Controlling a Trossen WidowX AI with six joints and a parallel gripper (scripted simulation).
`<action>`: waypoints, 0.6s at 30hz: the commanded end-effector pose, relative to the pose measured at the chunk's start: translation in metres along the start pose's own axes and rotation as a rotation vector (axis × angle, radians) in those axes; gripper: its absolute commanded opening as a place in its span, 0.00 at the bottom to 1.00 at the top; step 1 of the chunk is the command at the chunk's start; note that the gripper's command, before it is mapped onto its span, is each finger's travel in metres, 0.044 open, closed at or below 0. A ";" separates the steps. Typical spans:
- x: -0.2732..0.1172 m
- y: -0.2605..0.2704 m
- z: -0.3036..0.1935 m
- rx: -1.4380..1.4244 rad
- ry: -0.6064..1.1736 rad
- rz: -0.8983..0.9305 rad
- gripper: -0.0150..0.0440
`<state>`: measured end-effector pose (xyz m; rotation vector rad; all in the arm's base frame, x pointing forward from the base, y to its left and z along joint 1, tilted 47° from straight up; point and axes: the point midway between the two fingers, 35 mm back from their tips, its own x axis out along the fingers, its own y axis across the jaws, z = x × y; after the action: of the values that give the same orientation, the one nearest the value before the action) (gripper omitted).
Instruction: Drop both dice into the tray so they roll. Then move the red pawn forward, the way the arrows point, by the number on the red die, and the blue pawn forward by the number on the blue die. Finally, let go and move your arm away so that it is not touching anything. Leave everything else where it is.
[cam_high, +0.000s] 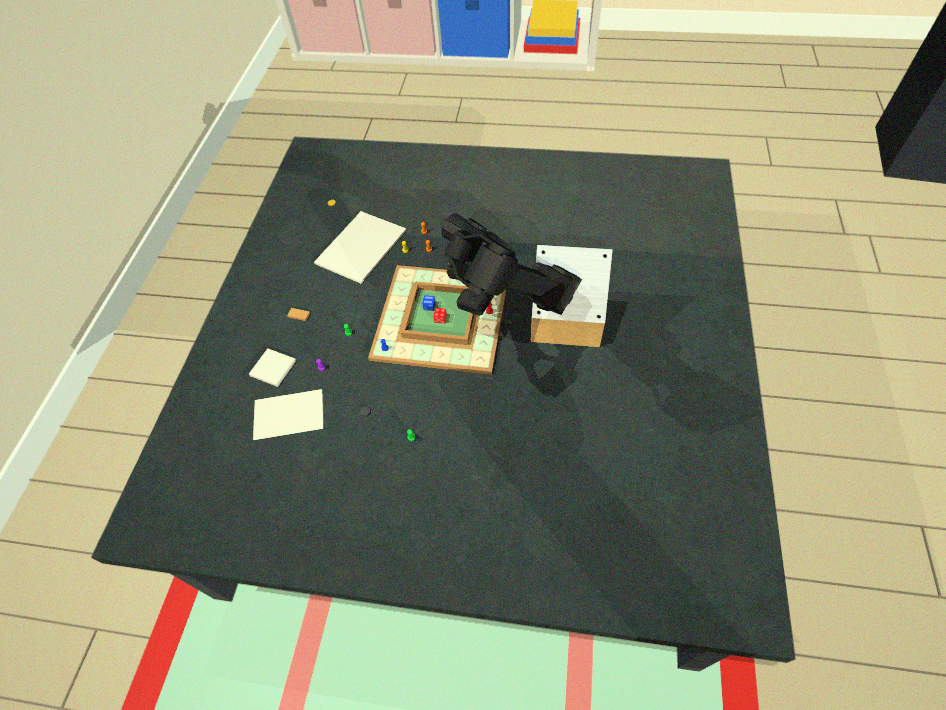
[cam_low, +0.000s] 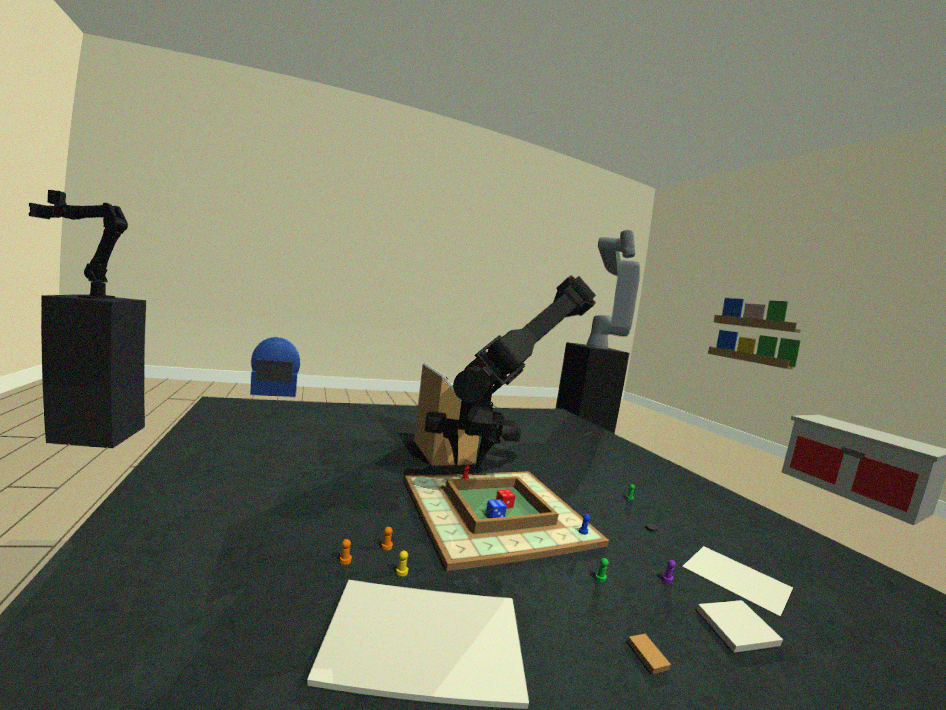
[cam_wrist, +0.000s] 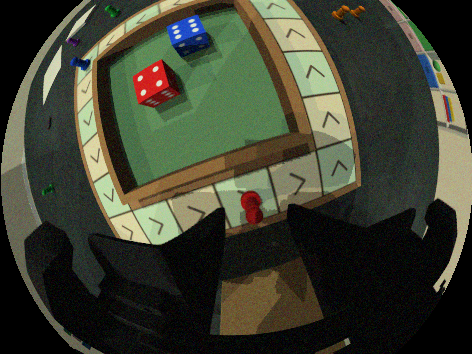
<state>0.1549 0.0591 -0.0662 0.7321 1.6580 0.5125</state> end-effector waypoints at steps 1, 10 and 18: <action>0.008 0.000 -0.004 0.014 0.009 0.007 0.59; 0.022 0.001 -0.005 0.013 0.010 0.010 0.59; 0.024 0.001 -0.005 0.013 0.011 0.011 0.37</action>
<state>0.1501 0.0760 -0.0809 0.7370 1.6618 0.5168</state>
